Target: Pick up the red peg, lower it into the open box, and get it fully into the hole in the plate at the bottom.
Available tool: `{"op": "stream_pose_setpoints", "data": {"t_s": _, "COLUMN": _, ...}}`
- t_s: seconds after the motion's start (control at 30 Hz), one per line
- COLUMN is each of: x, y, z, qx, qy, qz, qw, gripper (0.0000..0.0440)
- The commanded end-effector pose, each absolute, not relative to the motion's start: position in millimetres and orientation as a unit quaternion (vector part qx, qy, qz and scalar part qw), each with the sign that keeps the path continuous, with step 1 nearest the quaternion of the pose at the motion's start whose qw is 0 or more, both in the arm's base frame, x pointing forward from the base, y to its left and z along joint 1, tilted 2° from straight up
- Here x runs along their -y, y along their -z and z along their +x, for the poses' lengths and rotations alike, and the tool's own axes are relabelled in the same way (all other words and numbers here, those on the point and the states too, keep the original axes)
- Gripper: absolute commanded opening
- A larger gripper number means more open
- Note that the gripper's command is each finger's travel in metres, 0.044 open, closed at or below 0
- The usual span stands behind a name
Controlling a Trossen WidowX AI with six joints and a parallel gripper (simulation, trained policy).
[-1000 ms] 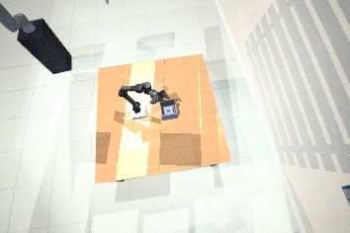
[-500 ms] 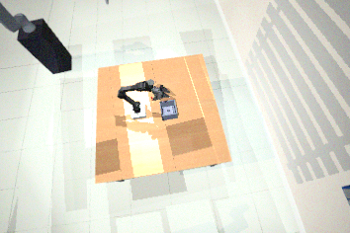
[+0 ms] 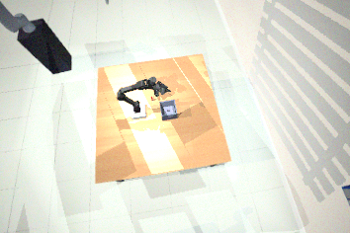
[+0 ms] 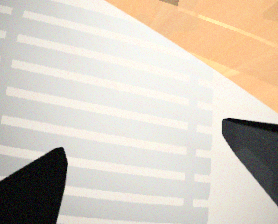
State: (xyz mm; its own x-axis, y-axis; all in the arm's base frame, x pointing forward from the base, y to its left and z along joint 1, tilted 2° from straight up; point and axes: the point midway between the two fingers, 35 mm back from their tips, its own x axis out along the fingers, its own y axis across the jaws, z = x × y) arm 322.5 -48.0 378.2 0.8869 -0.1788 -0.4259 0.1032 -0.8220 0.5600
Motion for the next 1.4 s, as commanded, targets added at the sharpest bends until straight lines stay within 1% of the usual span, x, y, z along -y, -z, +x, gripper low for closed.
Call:
{"op": "stream_pose_setpoints", "data": {"t_s": 0.0, "x": 33, "y": -367, "z": 322, "qx": -0.013, "qy": 0.246, "qz": 0.920, "qw": 0.306, "gripper": 0.0440}}
{"op": "stream_pose_setpoints", "data": {"t_s": 0.37, "x": -24, "y": -317, "z": 313, "qx": -0.147, "qy": 0.289, "qz": 0.880, "qw": 0.347, "gripper": 0.0437}}
{"op": "stream_pose_setpoints", "data": {"t_s": 0.77, "x": -76, "y": -258, "z": 284, "qx": -0.293, "qy": 0.343, "qz": 0.799, "qw": 0.398, "gripper": 0.0439}}
{"op": "stream_pose_setpoints", "data": {"t_s": 1.07, "x": -101, "y": -218, "z": 256, "qx": -0.386, "qy": 0.381, "qz": 0.722, "qw": 0.431, "gripper": 0.0440}}
{"op": "stream_pose_setpoints", "data": {"t_s": 1.37, "x": -112, "y": -183, "z": 229, "qx": -0.460, "qy": 0.415, "qz": 0.641, "qw": 0.454, "gripper": 0.0440}}
